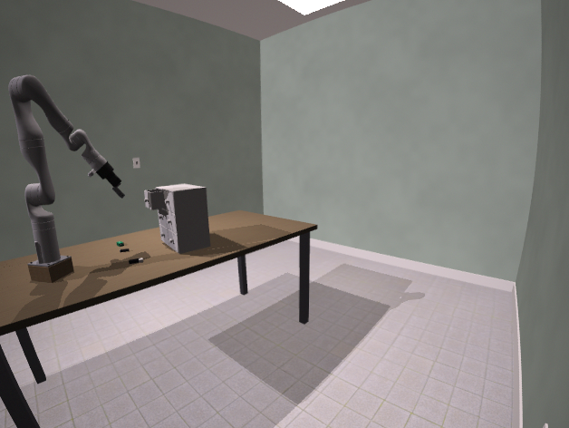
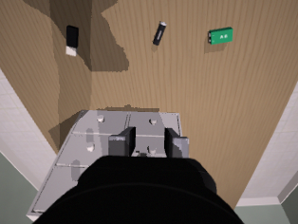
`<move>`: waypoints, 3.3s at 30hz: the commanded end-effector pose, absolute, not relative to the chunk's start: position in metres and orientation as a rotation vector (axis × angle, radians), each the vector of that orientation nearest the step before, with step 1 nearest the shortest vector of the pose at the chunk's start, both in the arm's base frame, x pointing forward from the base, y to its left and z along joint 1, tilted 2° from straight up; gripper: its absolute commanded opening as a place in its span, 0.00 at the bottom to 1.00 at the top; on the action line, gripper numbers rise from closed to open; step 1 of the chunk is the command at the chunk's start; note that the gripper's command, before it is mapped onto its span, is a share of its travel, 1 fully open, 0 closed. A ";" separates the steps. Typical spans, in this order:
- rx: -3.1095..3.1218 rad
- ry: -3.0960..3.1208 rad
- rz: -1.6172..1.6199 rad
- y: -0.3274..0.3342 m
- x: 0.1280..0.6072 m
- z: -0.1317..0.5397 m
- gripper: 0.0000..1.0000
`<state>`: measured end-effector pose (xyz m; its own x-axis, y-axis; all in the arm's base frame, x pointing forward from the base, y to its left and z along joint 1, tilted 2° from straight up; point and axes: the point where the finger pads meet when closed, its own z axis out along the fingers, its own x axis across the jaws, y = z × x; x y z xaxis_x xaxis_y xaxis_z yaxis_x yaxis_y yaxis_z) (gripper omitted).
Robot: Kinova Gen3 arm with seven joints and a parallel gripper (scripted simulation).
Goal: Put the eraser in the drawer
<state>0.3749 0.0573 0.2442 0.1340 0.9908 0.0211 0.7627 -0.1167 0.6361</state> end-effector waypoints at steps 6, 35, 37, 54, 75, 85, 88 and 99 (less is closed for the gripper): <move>1.956 1.695 0.619 0.060 0.375 0.251 0.67; 2.094 1.821 0.462 0.061 0.358 0.273 0.67; 2.100 1.826 0.454 0.061 0.357 0.275 0.67; 2.193 1.912 0.330 0.062 0.345 0.291 0.67; 2.287 1.997 0.191 0.064 0.332 0.308 0.67; 2.321 2.030 0.134 0.064 0.327 0.314 0.67; 2.327 2.035 0.125 0.064 0.327 0.315 0.67; 2.347 2.053 0.090 0.064 0.324 0.319 0.67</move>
